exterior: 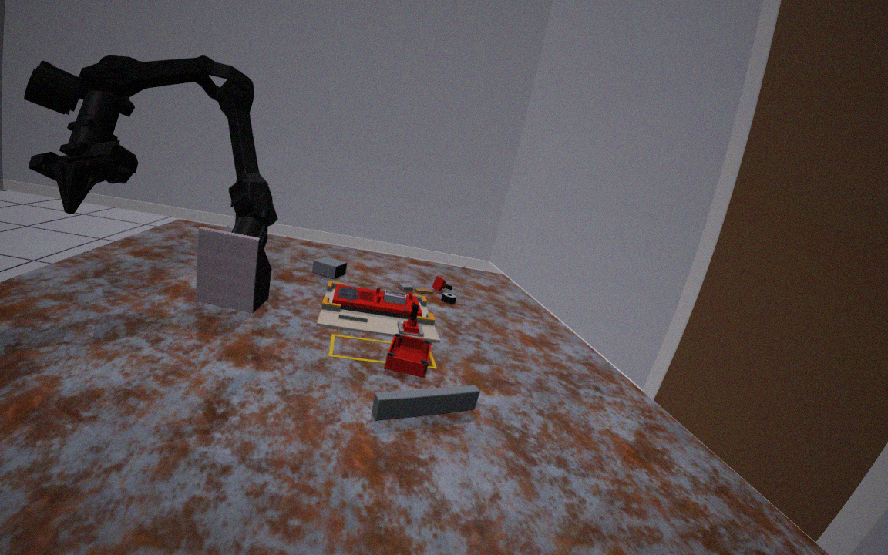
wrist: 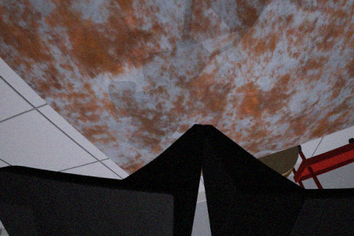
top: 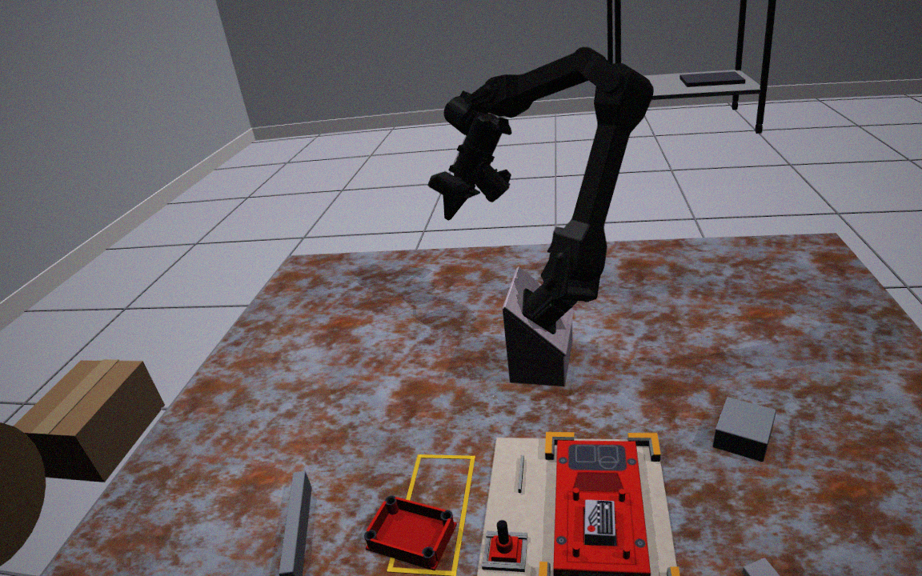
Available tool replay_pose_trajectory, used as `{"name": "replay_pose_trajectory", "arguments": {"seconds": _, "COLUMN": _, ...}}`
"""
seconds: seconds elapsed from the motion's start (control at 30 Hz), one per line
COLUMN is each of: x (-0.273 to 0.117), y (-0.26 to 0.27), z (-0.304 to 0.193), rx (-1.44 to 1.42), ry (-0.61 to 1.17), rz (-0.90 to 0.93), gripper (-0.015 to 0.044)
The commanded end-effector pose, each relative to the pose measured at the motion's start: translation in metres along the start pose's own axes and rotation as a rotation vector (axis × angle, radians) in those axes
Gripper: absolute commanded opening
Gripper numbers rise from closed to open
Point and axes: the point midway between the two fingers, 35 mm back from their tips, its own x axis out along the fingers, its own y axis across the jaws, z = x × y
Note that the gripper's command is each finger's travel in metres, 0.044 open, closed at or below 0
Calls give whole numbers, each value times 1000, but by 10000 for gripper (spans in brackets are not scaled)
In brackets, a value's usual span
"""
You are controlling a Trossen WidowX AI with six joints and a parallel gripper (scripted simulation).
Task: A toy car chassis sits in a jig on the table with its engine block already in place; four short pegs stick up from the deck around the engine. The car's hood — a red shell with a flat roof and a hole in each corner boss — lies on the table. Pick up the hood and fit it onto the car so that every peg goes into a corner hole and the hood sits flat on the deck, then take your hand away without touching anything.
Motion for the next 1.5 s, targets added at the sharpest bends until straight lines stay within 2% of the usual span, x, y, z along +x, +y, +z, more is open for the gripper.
{"name": "replay_pose_trajectory", "arguments": {"seconds": 0.0, "x": 0, "y": -1, "z": -1, "rx": -10, "ry": 2, "rz": 1, "gripper": 26}}
{"name": "replay_pose_trajectory", "arguments": {"seconds": 0.3, "x": -1, "y": -59, "z": -39, "rx": -523, "ry": 35, "rz": 15, "gripper": 262}}
{"name": "replay_pose_trajectory", "arguments": {"seconds": 0.53, "x": -4, "y": -134, "z": -61, "rx": -1134, "ry": 31, "rz": 10, "gripper": 440}}
{"name": "replay_pose_trajectory", "arguments": {"seconds": 0.97, "x": 5, "y": -260, "z": -65, "rx": -2267, "ry": 47, "rz": -14, "gripper": 440}}
{"name": "replay_pose_trajectory", "arguments": {"seconds": 1.17, "x": 17, "y": -322, "z": -40, "rx": -2783, "ry": 29, "rz": -92, "gripper": 440}}
{"name": "replay_pose_trajectory", "arguments": {"seconds": 1.47, "x": 30, "y": -380, "z": -10, "rx": -3413, "ry": 81, "rz": -215, "gripper": 440}}
